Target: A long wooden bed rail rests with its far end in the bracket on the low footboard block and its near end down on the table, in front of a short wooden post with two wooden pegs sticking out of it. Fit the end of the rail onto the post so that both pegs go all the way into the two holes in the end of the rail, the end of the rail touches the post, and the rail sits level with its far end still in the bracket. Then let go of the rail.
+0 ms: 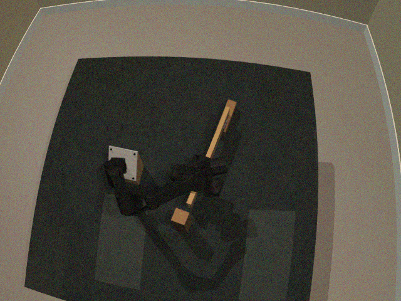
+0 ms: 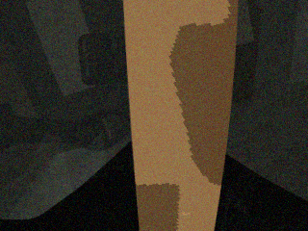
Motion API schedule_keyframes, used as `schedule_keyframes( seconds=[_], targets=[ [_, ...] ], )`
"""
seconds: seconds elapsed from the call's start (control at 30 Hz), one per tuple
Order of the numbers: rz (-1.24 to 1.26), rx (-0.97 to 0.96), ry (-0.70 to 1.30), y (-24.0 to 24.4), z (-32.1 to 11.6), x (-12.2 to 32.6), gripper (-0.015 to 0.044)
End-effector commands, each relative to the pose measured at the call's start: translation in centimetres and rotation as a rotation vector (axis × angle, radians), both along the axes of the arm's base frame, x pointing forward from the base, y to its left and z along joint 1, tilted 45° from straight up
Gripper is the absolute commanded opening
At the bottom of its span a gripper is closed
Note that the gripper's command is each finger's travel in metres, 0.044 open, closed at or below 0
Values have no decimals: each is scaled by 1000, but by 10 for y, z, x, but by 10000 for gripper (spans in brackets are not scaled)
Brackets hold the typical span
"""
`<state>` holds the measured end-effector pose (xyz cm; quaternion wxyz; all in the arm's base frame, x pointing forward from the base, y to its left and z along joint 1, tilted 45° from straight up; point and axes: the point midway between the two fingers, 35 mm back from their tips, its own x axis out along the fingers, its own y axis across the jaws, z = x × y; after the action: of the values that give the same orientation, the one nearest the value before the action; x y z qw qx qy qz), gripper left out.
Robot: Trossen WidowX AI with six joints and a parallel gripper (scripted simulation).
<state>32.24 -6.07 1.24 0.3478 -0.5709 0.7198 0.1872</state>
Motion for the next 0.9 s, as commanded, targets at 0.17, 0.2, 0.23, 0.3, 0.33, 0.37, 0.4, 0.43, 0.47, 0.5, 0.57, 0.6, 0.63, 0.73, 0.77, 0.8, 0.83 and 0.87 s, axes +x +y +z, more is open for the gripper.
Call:
schedule_keyframes(
  seconds=[0.17, 0.2, 0.23, 0.3, 0.33, 0.37, 0.4, 0.43, 0.47, 0.5, 0.57, 0.6, 0.63, 0.73, 0.77, 0.8, 0.83, 0.87],
  targets=[
    [5, -1, -1, -2, 4, -1, 0],
    [5, -1, -1, -2, 5, -1, 0],
    [5, -1, -1, -3, 5, -1, 0],
    [5, -1, -1, -3, 5, -1, 0],
    [5, -1, -1, -3, 5, -1, 0],
    [5, -1, -1, -4, 5, -1, 0],
    [5, -1, -1, -4, 5, -1, 0],
    [5, -1, -1, -4, 6, -2, 0],
    [5, -1, -1, -4, 6, -2, 0],
    [5, -1, -1, -5, 6, -2, 0],
    [5, -1, -1, -5, 6, -2, 0],
    [5, -1, -1, -6, 6, -2, 0],
    [5, -1, -1, -6, 6, -2, 0],
    [5, -1, -1, -7, 7, -2, 0],
    [5, -1, -1, -7, 7, -3, 0],
    [5, -1, -1, -7, 7, -3, 0],
    [5, -1, -1, -7, 7, -3, 0],
    [5, -1, -1, -7, 8, -3, 0]
  ],
)
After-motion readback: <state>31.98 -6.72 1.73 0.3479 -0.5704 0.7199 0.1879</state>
